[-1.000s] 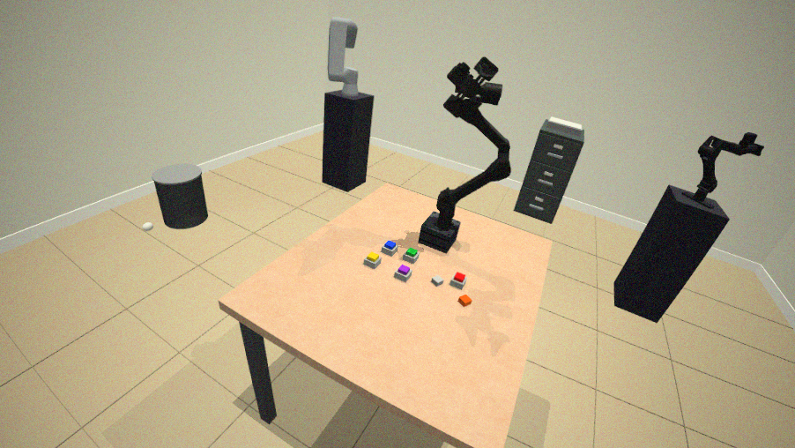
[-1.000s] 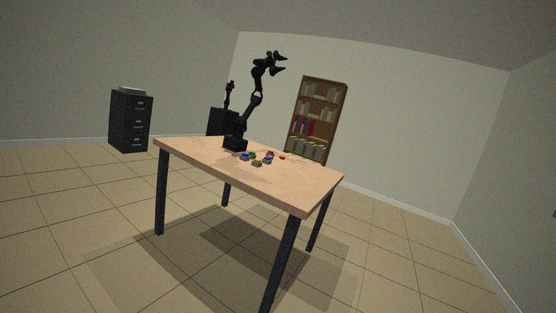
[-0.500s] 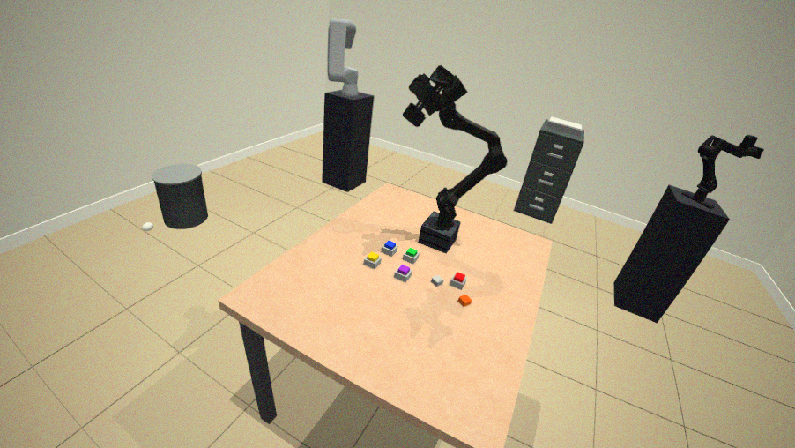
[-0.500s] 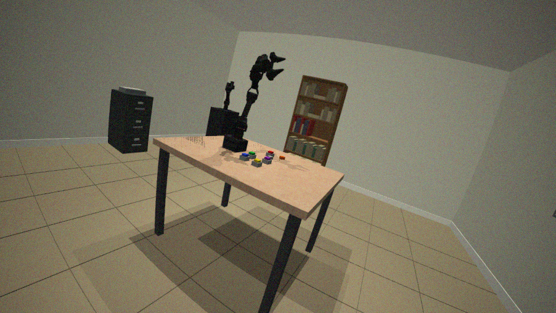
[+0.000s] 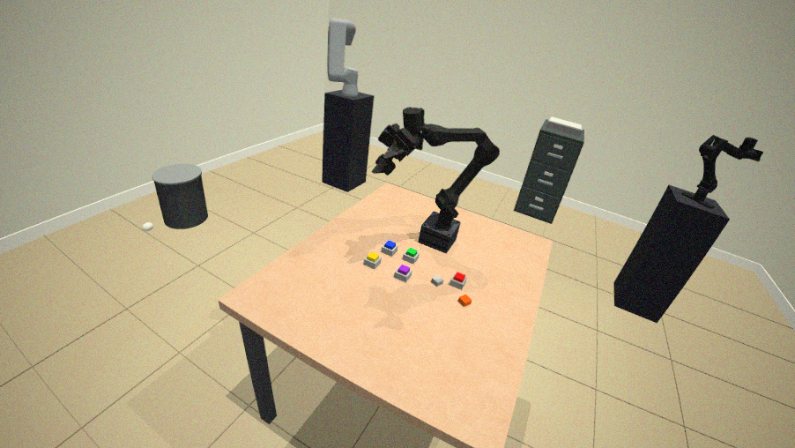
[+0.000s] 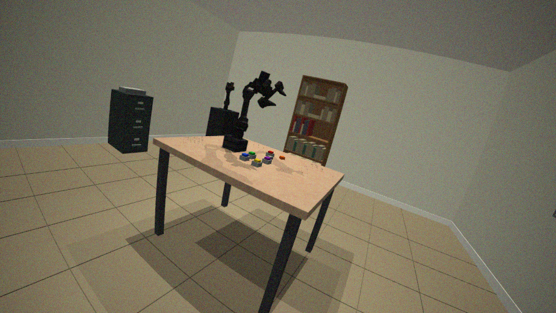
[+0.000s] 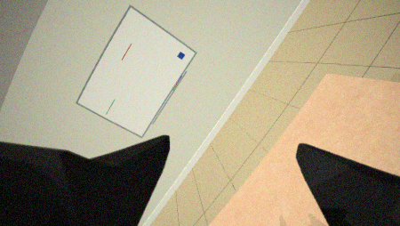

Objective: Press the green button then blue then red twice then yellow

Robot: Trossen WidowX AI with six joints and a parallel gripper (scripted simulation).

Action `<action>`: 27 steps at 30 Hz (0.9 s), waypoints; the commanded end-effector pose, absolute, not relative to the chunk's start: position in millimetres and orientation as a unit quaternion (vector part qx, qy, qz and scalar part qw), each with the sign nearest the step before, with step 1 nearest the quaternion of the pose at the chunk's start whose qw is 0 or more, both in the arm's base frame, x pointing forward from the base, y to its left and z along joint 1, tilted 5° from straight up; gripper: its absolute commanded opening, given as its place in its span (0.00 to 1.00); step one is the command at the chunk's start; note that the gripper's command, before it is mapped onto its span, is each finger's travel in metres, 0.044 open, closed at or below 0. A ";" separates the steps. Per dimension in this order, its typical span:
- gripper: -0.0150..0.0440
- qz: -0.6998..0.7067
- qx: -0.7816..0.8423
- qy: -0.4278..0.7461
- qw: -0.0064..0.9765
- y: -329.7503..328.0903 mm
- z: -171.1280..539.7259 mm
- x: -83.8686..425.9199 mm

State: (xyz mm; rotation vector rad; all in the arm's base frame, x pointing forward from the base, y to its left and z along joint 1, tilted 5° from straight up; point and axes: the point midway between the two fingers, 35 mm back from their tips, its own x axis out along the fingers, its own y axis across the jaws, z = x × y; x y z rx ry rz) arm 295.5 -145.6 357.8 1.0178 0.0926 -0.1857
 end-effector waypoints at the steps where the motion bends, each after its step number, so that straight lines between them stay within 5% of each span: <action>1: 0.93 -0.133 0.420 0.174 0.881 -132.9 280.4 300.9; 9: 0.93 -0.116 0.225 0.447 0.858 -88.3 158.7 262.9; 16: 0.93 0.017 0.009 0.667 0.745 -50.4 89.5 185.4; 27: 0.89 0.023 0.002 0.673 0.739 -49.5 85.4 182.9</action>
